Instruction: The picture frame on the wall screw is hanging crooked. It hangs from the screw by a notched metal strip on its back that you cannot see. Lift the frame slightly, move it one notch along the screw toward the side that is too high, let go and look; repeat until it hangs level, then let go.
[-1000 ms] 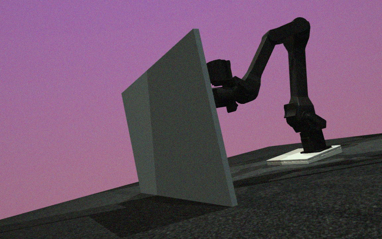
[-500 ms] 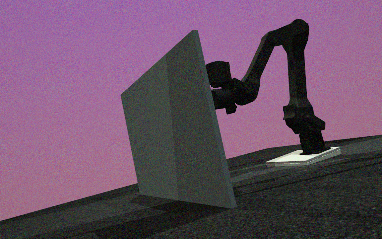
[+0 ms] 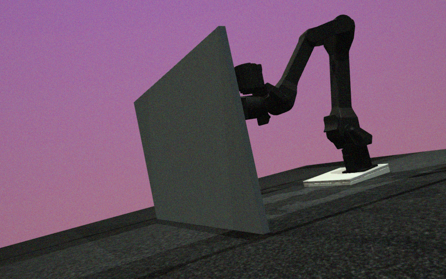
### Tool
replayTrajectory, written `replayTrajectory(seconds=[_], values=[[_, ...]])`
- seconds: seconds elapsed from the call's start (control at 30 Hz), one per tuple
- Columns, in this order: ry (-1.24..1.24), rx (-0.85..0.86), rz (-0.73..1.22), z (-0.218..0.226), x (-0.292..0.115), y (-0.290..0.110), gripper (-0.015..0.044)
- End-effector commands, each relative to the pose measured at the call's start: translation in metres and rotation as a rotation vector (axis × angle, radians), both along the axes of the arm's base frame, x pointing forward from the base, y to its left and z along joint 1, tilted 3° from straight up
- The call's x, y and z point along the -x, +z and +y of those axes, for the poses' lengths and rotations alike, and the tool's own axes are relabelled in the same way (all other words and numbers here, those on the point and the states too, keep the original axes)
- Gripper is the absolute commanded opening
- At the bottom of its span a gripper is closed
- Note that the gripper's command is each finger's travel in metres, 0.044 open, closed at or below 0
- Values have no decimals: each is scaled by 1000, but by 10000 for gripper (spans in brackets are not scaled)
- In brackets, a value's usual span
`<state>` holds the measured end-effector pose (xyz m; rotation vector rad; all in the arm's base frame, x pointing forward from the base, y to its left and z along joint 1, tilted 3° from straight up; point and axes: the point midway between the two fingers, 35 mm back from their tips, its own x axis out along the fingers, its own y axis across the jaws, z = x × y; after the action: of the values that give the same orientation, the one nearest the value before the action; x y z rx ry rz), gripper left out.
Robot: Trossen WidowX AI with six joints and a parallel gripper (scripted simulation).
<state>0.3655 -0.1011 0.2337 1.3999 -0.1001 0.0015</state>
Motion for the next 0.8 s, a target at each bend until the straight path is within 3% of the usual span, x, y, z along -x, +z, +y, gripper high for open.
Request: replayTrajectory(seconds=[0.0,0.77], values=[[-1,4,0,0,0,2,0],[-1,4,0,2,1,9,0]])
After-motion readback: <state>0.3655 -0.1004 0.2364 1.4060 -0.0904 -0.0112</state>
